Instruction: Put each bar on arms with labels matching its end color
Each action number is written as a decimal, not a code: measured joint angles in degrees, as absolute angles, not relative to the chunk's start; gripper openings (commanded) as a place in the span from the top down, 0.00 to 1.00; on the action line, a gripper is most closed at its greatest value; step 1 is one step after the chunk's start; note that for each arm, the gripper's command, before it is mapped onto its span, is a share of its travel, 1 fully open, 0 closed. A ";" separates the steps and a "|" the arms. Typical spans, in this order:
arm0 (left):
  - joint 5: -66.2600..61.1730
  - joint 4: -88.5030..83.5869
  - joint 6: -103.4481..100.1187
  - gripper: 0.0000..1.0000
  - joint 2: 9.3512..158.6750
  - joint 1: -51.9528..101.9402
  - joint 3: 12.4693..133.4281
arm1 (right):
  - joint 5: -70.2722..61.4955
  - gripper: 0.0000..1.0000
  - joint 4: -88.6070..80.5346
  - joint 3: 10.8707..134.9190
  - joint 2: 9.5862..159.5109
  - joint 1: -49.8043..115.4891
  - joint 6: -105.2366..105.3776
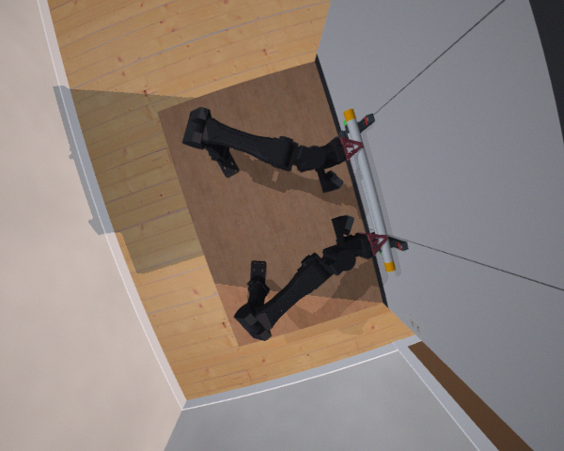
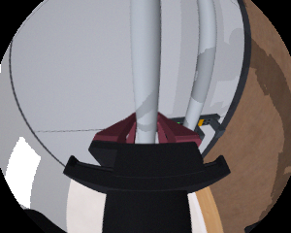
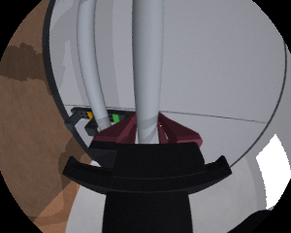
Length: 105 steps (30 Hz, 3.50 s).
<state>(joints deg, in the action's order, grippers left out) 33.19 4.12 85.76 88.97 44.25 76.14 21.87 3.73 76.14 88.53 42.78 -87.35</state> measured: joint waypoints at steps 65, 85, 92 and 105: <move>35.11 18.85 85.71 1.00 85.41 46.61 58.30 | 22.96 1.00 18.17 58.11 84.55 44.40 -87.35; 35.00 27.49 86.13 1.00 86.85 46.76 51.72 | 22.83 1.00 26.65 51.48 85.86 44.60 -87.66; 35.00 30.20 85.89 1.00 87.96 46.76 49.84 | 22.81 1.00 29.39 49.52 86.89 44.60 -87.48; 34.94 35.86 86.13 1.00 90.19 46.76 46.76 | 22.81 1.00 35.00 46.37 89.03 44.60 -87.66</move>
